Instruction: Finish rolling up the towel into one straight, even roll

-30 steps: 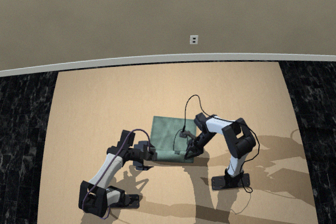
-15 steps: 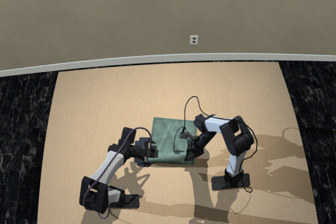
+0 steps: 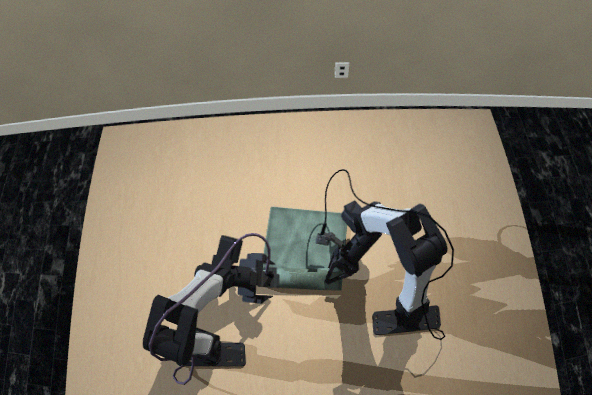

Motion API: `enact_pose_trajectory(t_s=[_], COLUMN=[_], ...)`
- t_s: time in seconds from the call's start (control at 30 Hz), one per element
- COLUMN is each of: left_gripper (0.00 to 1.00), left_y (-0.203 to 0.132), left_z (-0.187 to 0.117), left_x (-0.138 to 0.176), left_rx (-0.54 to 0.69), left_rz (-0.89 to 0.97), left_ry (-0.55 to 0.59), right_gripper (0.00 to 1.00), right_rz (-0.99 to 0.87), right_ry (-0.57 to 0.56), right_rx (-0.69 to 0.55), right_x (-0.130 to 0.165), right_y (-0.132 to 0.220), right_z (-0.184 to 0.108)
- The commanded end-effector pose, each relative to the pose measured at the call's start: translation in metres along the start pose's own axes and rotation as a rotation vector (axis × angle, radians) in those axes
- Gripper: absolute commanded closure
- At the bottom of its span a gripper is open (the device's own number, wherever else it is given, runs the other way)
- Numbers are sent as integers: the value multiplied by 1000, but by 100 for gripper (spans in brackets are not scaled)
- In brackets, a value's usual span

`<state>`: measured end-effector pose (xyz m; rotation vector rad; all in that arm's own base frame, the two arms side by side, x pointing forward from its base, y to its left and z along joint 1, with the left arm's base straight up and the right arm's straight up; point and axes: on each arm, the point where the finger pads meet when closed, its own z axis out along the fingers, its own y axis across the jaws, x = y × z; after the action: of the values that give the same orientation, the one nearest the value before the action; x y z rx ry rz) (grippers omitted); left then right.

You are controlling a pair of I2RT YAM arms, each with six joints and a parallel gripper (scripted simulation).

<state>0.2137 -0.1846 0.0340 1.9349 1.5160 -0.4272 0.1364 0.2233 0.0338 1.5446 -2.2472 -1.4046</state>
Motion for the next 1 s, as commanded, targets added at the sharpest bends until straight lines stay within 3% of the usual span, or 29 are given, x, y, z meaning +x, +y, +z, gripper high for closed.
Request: enact_pose_trajectory(t_s=[0.0,0.2,0.63,0.97], left_gripper=[2,2,57,68], left_y=[11,17,17,17], left_z=[10,12,12,12], left_x=[3,2,2,2], left_rx=[-57,-57,-57,-57], left_rz=[33,33,33,33], left_ry=[-13,-13,-13,-13], right_gripper=[77,77,77,77], right_rz=[-9,-9,-9,-9], right_ry=[-24,-24,-24,-24], right_rx=[-5,-5,-5,-5], right_x=[-4,-4,-4,-4], right_y=[-2,-2,-2,-2], right_z=[-2,-2,-2,-2])
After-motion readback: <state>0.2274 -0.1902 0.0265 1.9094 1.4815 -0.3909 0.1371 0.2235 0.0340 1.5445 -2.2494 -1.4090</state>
